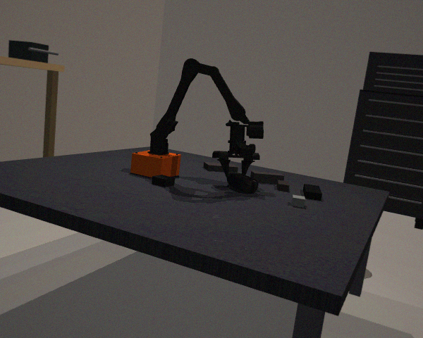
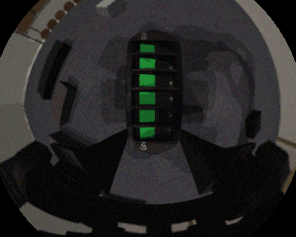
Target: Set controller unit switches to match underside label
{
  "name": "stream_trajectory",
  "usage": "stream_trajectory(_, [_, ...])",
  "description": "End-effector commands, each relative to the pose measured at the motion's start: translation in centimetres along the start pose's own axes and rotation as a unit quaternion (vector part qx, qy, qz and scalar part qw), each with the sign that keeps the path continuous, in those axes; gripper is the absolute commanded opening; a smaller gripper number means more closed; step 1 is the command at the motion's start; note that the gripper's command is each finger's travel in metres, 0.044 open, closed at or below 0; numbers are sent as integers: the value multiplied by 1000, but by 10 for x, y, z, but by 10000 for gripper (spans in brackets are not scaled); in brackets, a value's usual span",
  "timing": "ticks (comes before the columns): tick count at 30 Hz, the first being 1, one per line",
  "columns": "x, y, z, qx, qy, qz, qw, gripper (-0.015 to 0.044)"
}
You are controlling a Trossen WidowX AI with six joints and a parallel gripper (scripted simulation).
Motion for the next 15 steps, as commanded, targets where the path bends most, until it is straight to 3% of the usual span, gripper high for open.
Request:
stream_trajectory(1, [0, 0, 0, 0, 0, 2, 1000, 326])
stream_trajectory(15, [-3, 1, -5, 0, 0, 2, 1000, 336])
Point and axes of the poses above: the point midway between the two fingers, 35 mm back from their tips, its own z axis out along the fingers, its own y axis across the jaws, x = y × z, the point moved 4 cm from there along -z, back along the fingers, and after that the axes turned 12 degrees about z, right-handed, at the moved point
